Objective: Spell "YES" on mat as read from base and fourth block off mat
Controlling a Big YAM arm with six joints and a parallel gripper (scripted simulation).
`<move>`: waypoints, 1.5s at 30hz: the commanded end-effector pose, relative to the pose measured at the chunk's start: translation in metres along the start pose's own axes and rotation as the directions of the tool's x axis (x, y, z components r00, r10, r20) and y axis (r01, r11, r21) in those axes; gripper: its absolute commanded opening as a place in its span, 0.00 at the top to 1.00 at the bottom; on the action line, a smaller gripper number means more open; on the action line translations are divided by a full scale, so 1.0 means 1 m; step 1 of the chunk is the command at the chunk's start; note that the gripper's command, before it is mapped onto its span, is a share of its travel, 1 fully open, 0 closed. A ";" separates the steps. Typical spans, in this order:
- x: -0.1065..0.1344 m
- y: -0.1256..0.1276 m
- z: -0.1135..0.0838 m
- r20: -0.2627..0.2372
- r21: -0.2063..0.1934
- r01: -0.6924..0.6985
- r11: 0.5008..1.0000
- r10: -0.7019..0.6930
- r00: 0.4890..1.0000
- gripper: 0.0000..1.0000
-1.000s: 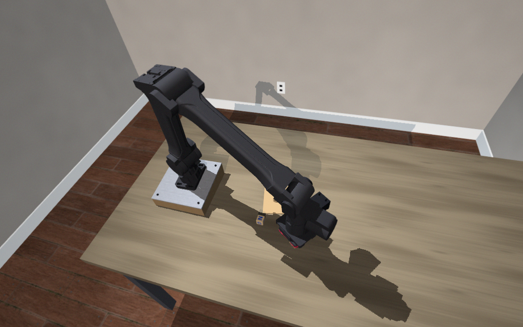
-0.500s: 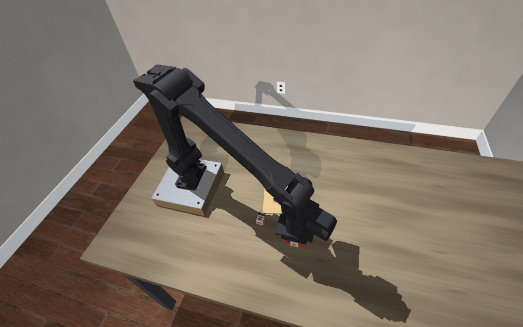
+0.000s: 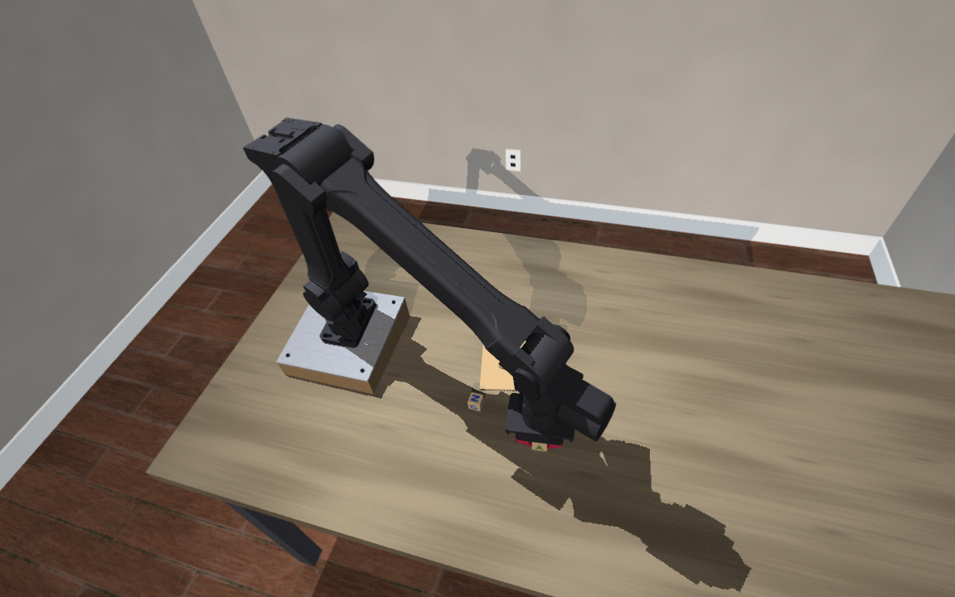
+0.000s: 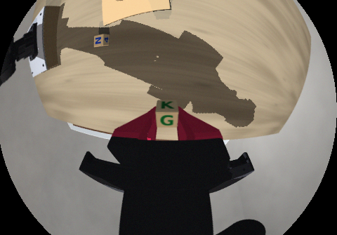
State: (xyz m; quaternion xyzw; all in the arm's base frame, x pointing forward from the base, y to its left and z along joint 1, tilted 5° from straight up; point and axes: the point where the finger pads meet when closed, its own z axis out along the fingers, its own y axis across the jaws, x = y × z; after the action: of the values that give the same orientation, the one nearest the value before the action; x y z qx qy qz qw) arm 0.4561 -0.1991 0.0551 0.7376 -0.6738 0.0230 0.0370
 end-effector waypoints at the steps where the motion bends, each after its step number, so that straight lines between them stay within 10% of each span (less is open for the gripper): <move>1: 0.005 0.000 0.012 0.004 0.003 0.005 1.000 -0.005 1.000 0.79; 23: 0.004 0.002 0.093 0.004 0.002 0.007 1.000 -0.007 1.000 0.79; 45: 0.004 -0.002 0.093 0.000 0.009 0.008 1.000 -0.008 1.000 0.79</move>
State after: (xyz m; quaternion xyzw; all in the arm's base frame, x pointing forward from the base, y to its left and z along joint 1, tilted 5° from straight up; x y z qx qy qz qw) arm 0.4534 -0.2074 -0.0376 0.7387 -0.6727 0.0214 0.0377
